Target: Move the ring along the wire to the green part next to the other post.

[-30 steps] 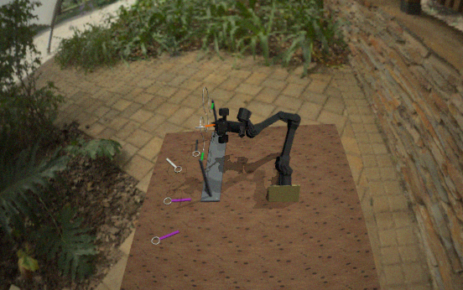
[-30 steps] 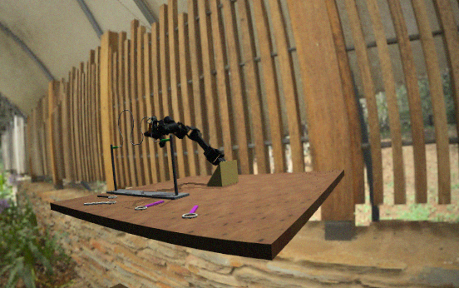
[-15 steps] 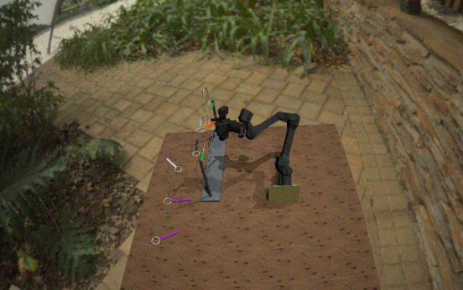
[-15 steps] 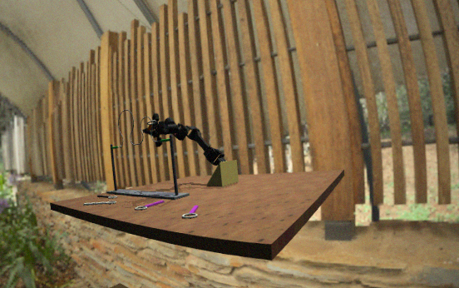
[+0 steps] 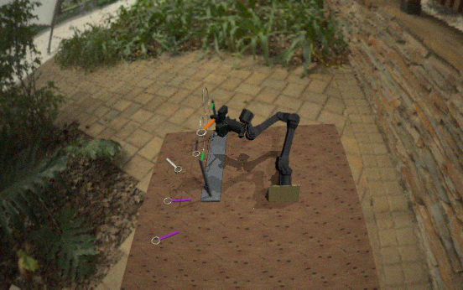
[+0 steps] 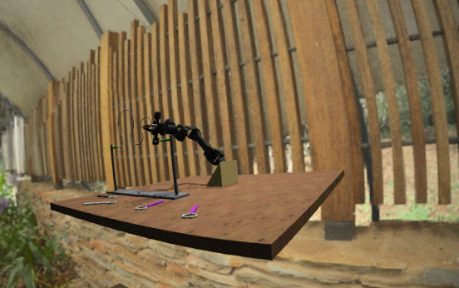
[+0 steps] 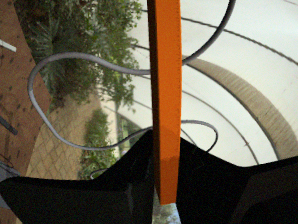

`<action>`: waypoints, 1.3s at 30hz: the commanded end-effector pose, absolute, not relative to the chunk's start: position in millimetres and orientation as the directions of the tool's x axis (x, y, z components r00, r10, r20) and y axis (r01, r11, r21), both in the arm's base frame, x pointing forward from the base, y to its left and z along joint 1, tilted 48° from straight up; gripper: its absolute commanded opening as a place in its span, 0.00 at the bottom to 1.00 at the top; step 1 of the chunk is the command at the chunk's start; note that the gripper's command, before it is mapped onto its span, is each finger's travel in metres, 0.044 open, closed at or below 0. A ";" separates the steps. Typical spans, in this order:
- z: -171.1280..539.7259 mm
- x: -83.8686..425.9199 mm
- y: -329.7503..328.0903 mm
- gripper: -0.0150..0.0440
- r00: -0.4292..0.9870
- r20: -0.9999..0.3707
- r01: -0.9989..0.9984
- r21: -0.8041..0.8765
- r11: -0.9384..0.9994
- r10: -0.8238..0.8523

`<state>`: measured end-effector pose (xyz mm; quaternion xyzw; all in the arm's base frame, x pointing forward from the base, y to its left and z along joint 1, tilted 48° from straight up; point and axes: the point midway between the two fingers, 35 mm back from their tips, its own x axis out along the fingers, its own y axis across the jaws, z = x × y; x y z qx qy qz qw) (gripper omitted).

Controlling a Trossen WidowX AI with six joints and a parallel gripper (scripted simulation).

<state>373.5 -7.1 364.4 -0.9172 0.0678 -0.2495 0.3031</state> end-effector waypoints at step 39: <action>360.4 370.7 -31.2 0.00 0.869 0.453 0.031 -0.455 -0.890 -0.201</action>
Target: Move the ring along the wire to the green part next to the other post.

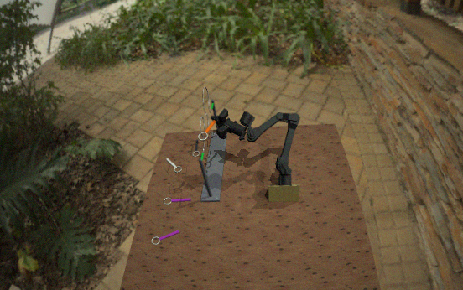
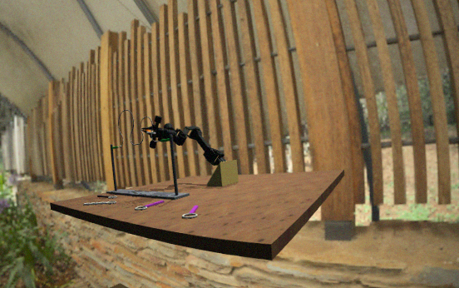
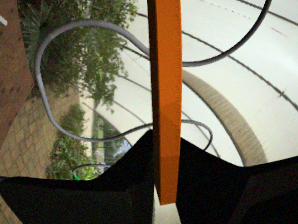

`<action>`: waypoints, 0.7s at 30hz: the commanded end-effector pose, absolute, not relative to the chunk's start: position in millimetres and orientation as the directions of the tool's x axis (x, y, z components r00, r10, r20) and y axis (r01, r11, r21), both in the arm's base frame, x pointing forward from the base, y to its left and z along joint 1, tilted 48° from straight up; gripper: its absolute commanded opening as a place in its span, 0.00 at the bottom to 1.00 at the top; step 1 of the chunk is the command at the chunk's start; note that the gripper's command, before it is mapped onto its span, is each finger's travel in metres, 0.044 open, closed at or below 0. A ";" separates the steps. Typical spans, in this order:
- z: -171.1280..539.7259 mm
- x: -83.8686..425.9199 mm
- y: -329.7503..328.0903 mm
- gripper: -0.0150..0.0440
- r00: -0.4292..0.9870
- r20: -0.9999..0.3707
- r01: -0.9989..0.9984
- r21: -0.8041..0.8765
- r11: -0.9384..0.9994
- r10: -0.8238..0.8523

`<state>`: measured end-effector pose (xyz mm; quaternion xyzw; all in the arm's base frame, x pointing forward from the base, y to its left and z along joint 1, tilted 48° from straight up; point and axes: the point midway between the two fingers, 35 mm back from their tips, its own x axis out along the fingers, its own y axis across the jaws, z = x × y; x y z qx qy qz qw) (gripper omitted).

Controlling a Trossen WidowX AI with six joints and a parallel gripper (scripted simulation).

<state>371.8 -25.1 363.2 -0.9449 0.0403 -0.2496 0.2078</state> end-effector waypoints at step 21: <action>310.0 365.0 -82.5 0.00 0.848 0.337 0.041 -0.812 -0.582 -0.409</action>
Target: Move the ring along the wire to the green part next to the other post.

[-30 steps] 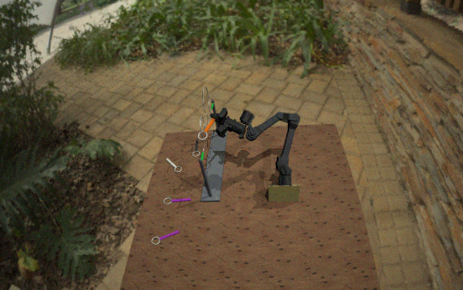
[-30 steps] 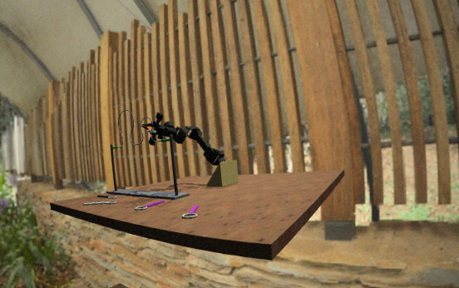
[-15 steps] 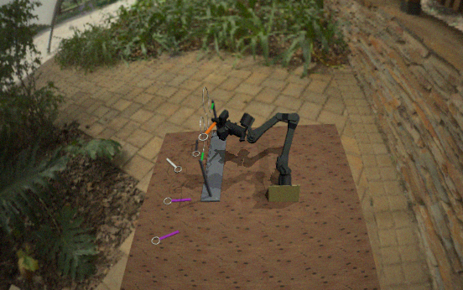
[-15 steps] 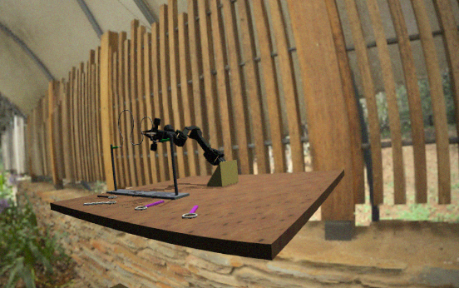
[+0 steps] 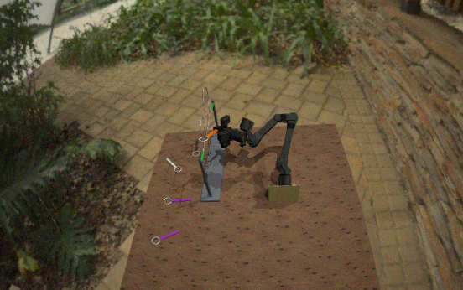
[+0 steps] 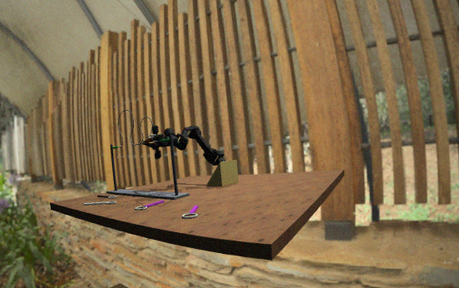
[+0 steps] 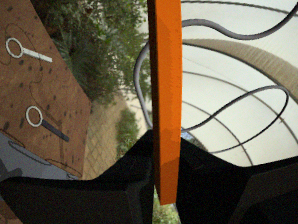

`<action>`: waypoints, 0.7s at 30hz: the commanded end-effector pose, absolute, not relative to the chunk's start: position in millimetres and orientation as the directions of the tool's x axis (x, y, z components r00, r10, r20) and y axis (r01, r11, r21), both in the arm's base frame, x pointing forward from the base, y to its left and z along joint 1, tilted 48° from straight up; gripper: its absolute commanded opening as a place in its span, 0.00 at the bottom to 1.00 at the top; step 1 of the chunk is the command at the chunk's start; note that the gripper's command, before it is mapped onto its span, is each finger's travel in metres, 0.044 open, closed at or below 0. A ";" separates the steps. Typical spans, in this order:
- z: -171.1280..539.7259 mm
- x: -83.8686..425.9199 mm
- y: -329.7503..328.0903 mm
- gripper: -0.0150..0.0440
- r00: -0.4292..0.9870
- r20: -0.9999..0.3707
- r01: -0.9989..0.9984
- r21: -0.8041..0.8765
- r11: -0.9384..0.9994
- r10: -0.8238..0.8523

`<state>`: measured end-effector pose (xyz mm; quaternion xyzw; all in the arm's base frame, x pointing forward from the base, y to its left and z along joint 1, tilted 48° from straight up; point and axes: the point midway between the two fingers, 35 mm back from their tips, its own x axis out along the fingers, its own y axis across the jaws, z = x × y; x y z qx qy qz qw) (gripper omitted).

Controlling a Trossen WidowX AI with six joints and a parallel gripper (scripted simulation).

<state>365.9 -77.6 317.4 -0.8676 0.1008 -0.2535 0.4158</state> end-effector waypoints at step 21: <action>238.9 370.3 -110.2 0.00 0.875 0.119 0.074 -0.991 -0.113 -0.469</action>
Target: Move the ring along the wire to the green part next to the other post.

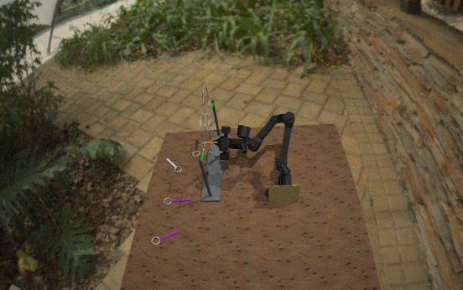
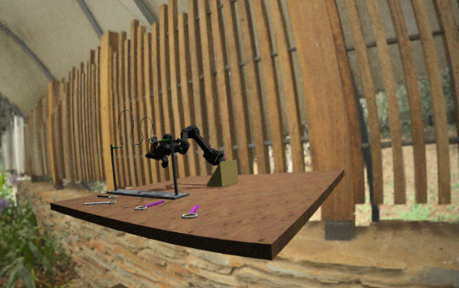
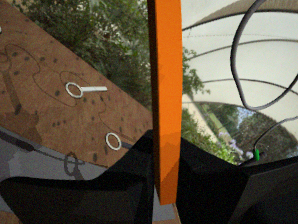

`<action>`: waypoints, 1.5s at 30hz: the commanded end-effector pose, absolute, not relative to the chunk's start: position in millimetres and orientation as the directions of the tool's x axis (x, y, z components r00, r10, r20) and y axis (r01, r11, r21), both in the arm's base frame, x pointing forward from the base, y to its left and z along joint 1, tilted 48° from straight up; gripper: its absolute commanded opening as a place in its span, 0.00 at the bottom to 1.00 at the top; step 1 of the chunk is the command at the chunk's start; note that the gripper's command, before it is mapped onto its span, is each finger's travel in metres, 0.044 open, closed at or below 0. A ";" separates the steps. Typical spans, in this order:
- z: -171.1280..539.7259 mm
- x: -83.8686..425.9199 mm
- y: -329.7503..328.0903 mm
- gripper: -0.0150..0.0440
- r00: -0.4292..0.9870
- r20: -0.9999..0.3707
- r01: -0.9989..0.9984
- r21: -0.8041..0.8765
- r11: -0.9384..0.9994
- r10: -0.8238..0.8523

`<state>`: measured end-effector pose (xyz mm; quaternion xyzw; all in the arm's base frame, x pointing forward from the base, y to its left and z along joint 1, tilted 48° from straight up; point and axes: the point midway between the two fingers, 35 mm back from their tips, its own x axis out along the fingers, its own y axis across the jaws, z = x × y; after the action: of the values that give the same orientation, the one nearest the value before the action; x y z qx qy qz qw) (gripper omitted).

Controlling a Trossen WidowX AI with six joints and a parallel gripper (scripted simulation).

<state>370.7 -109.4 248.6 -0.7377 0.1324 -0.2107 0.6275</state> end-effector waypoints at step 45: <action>116.5 369.7 -61.7 0.00 0.865 -0.205 0.132 -0.788 0.602 -0.458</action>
<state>369.4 -65.3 118.3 -0.4200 0.1995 -0.1691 0.8690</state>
